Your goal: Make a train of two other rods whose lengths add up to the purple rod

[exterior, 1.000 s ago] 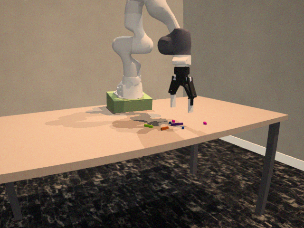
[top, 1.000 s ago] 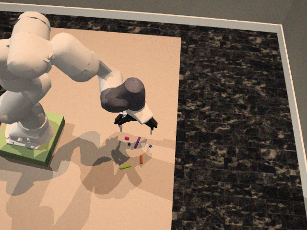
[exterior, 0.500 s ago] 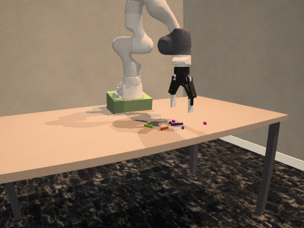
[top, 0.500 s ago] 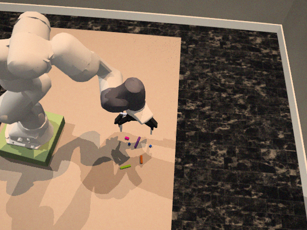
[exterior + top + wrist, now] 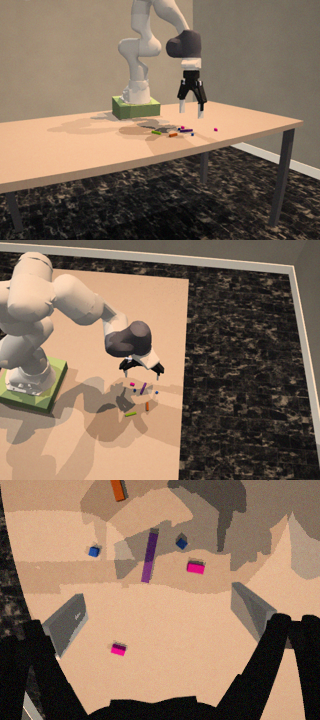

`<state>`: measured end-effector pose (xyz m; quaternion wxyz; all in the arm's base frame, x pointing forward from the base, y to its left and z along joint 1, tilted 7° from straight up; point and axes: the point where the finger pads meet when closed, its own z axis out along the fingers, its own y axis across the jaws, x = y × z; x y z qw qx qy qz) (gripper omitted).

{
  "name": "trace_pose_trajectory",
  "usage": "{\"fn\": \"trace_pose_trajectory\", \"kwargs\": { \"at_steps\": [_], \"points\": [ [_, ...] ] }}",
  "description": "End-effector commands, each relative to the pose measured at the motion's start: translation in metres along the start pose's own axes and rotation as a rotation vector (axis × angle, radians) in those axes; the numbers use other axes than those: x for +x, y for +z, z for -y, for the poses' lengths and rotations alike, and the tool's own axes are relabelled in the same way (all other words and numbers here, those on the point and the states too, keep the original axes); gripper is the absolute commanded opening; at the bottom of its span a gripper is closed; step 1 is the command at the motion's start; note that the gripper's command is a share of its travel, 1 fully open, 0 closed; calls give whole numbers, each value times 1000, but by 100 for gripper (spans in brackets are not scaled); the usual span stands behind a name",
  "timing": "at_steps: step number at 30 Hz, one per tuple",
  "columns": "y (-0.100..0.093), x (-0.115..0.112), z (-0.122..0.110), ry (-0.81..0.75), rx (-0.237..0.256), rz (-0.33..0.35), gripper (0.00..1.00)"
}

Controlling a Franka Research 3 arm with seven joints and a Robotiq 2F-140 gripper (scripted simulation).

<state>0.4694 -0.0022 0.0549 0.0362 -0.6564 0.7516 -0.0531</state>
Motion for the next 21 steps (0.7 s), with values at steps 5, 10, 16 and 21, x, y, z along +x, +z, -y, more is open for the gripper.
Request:
{"fn": "trace_pose_trajectory", "kwargs": {
  "at_steps": [5, 10, 16, 21],
  "points": [
    [1, 0, -1, -7, -1, 0, 100],
    [1, 0, -1, -7, -1, 0, 100],
    [2, 25, 1, -7, -2, 0, 100],
    [3, 77, 2, -7, -2, 0, 100]
  ]
}}
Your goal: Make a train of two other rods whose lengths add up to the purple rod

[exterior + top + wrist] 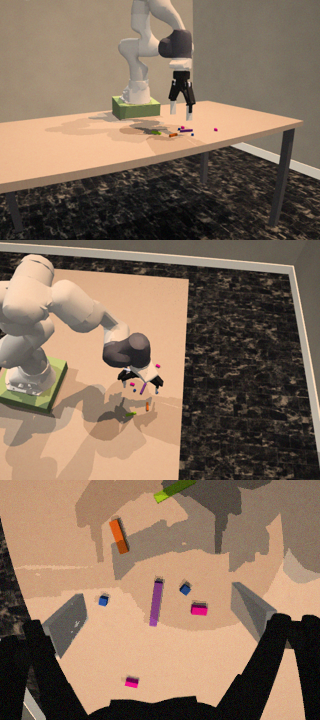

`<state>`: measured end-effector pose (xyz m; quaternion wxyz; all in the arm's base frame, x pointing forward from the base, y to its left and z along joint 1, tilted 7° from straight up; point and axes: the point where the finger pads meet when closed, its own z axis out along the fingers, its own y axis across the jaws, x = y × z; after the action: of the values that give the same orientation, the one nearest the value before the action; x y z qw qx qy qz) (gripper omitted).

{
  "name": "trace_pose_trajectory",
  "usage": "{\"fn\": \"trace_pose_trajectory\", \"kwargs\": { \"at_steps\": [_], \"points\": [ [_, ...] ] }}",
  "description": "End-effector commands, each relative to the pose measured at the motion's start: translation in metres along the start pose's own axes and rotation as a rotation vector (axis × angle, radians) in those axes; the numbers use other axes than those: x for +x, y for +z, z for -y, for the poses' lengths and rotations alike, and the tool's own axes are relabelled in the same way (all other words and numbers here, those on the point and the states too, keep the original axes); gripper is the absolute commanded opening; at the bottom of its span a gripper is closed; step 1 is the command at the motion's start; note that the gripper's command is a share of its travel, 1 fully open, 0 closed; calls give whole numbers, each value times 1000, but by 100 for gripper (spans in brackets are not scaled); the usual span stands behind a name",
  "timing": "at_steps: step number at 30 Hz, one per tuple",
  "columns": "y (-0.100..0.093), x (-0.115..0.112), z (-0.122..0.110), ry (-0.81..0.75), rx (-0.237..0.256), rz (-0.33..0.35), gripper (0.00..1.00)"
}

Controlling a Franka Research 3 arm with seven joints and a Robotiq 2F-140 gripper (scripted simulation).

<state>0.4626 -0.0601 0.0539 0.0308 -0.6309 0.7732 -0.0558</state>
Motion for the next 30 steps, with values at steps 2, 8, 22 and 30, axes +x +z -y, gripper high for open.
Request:
{"fn": "trace_pose_trajectory", "kwargs": {
  "at_steps": [2, 8, 22, 30],
  "points": [
    [2, 39, 2, -72, 2, 15, 100],
    [2, 61, 1, -72, 3, 15, 100],
    [2, 61, 1, -72, 3, 15, 100],
    [2, 61, 1, -72, 3, 15, 100]
  ]
}}
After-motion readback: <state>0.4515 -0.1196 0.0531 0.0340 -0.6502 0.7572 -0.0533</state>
